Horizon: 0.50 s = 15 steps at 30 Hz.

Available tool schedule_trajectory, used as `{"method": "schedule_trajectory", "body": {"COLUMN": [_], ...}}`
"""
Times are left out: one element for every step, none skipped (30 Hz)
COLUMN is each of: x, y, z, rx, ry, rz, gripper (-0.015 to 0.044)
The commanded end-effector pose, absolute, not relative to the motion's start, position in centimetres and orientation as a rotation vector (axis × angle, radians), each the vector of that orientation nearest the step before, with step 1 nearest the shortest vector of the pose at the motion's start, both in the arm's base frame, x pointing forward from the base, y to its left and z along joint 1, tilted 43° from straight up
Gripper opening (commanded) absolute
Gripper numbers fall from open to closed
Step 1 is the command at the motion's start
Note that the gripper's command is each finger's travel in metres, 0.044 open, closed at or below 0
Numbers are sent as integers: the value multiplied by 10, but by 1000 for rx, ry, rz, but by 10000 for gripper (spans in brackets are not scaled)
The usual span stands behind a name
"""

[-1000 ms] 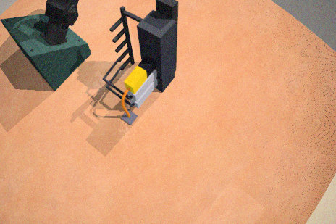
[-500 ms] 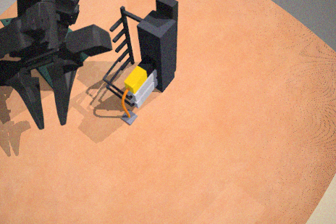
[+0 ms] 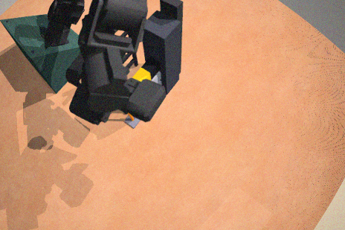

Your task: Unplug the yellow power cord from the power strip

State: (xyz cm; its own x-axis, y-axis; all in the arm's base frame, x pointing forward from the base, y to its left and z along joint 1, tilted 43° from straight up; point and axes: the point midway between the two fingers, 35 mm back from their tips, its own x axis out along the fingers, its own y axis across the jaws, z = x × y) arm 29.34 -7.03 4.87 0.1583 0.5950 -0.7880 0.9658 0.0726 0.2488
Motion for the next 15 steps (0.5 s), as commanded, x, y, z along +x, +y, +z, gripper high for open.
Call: {"method": "schedule_trajectory", "body": {"x": [279, 279, 279, 279, 279, 279, 279, 280, 280, 280, 280, 280, 279, 279, 279], "y": [-40, -40, -40, -40, -40, -40, -40, -40, -40, -40, -39, -38, -38, -36, -35], "z": [50, 50, 50, 50, 50, 50, 50, 49, 49, 50, 50, 51, 52, 53, 54], "rx": [1678, 1678, 1678, 1678, 1678, 1678, 1678, 1678, 1678, 1678, 1678, 1678, 1678, 1678, 1678], "ry": [1712, 1712, 1712, 1712, 1712, 1712, 1712, 1712, 1712, 1712, 1712, 1712, 1712, 1712, 1712], "rz": [-659, -659, -659, -659, -659, -659, -659, -659, -659, -659, -659, -659, -659, -659, -659], "gripper": [160, 160, 160, 160, 160, 160, 160, 160, 160, 160, 160, 160, 160, 160, 160]}}
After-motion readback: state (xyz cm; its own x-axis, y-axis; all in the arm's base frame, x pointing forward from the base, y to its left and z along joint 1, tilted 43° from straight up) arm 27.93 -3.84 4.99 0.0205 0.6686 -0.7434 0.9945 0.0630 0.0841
